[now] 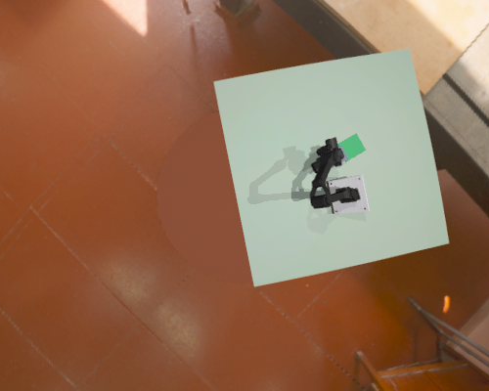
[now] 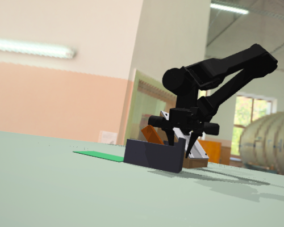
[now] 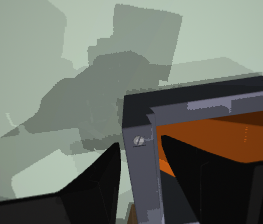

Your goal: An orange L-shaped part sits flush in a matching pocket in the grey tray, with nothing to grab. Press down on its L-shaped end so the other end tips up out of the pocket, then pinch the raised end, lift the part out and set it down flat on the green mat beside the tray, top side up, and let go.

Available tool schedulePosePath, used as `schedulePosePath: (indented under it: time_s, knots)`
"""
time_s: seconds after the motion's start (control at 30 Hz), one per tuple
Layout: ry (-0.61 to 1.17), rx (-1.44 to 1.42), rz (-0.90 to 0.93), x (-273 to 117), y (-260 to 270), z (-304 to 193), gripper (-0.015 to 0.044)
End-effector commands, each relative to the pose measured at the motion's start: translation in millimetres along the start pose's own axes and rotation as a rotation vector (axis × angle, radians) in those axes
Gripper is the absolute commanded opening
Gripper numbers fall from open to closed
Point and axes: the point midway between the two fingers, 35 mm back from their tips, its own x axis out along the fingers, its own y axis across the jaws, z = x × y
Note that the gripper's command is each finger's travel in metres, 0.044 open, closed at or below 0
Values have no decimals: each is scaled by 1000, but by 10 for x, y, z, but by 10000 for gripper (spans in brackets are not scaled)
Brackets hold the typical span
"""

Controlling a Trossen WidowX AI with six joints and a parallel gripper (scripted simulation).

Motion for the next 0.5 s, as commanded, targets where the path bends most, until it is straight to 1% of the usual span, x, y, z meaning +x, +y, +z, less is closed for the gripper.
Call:
schedulePosePath:
  time_s: [0.0,0.47]
  knots:
    - [6,9,0,29,-8,-31,180]
    - [-1,4,1,12,-3,-5,180]
